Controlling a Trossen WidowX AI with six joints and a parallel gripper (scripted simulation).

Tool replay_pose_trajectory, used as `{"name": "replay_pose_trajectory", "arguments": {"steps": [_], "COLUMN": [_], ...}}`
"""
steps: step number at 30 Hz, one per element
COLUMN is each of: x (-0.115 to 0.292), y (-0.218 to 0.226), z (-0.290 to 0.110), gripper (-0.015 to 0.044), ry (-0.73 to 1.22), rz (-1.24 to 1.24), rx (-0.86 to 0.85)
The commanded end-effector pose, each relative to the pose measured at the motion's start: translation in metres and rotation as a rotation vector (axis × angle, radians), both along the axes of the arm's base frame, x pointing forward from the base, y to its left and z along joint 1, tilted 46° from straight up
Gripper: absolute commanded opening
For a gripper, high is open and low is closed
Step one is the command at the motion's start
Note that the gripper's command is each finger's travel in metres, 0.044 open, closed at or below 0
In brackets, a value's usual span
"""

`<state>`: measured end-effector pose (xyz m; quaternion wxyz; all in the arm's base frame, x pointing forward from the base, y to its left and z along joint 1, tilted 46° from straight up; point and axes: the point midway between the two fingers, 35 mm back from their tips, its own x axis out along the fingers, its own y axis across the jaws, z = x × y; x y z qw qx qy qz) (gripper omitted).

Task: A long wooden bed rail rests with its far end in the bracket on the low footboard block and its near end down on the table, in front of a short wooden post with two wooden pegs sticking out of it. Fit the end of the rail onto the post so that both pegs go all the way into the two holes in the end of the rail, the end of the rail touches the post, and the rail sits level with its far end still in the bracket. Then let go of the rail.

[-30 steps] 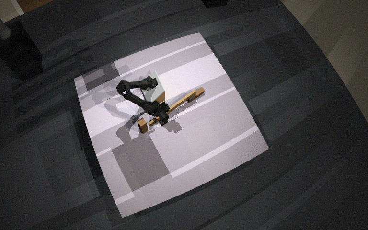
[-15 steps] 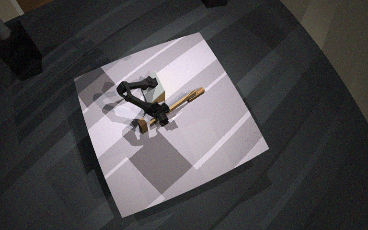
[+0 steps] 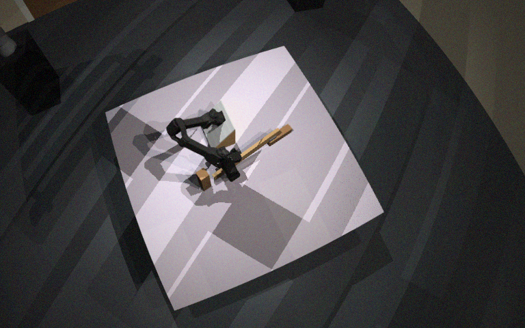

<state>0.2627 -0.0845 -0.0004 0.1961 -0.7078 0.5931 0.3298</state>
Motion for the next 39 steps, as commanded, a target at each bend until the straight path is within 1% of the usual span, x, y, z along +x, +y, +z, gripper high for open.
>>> {"name": "replay_pose_trajectory", "arguments": {"steps": [1,13,22,23,24,39], "x": [-0.0043,-0.0043,-0.0043,-0.0043,-0.0043,-0.0036], "y": [-0.0024,-0.0024,-0.0024,-0.0024,-0.0024,-0.0004], "z": [-0.0044,-0.0044,-0.0044,-0.0044,-0.0044,-0.0022], "gripper": [0.0414,0.0099,0.0039,0.0012,0.0,0.0], "ry": [0.018,0.018,0.018,0.018,0.018,0.018], "rz": [0.003,0.003,0.003,0.003,0.003,0.003], "rx": [-0.007,-0.007,-0.007,-0.007,-0.007,-0.007]}}
